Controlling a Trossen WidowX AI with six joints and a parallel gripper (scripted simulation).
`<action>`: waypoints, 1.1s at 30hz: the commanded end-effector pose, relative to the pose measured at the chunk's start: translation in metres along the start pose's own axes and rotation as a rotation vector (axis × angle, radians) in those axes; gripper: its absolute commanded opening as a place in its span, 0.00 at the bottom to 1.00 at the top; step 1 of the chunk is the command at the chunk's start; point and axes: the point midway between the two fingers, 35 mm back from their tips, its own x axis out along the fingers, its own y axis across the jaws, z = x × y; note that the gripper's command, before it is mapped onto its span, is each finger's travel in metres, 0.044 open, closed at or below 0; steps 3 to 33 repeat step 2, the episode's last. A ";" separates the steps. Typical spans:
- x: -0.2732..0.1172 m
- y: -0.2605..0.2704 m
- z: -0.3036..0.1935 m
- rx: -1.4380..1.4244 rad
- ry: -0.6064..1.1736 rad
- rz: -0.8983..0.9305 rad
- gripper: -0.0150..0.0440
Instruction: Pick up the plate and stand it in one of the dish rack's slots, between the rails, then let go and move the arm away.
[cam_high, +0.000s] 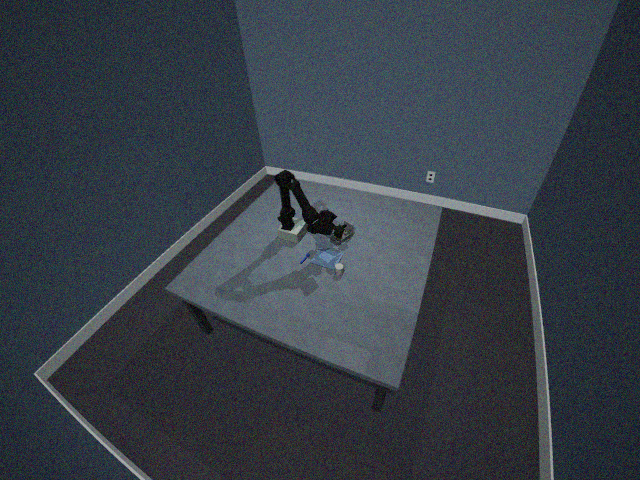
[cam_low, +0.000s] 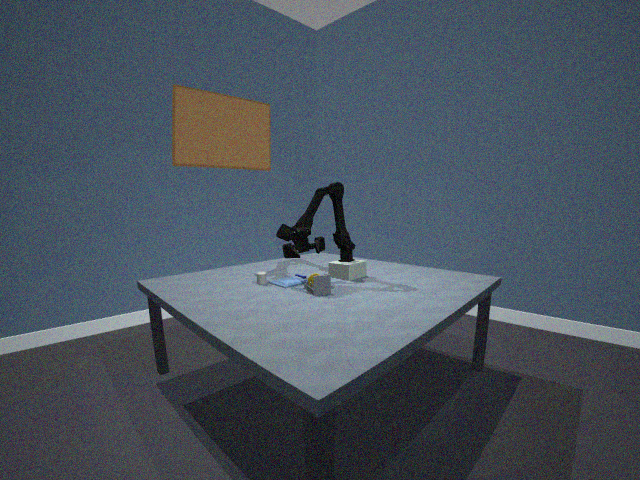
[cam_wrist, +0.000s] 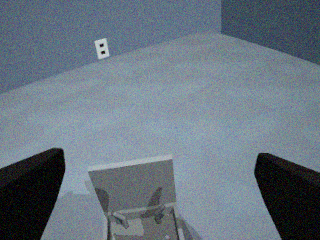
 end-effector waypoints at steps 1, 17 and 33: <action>-0.001 -0.007 0.003 0.073 0.075 -0.033 0.93; -0.001 -0.008 0.003 0.096 0.099 -0.044 0.93; -0.001 -0.008 0.003 0.096 0.099 -0.044 0.93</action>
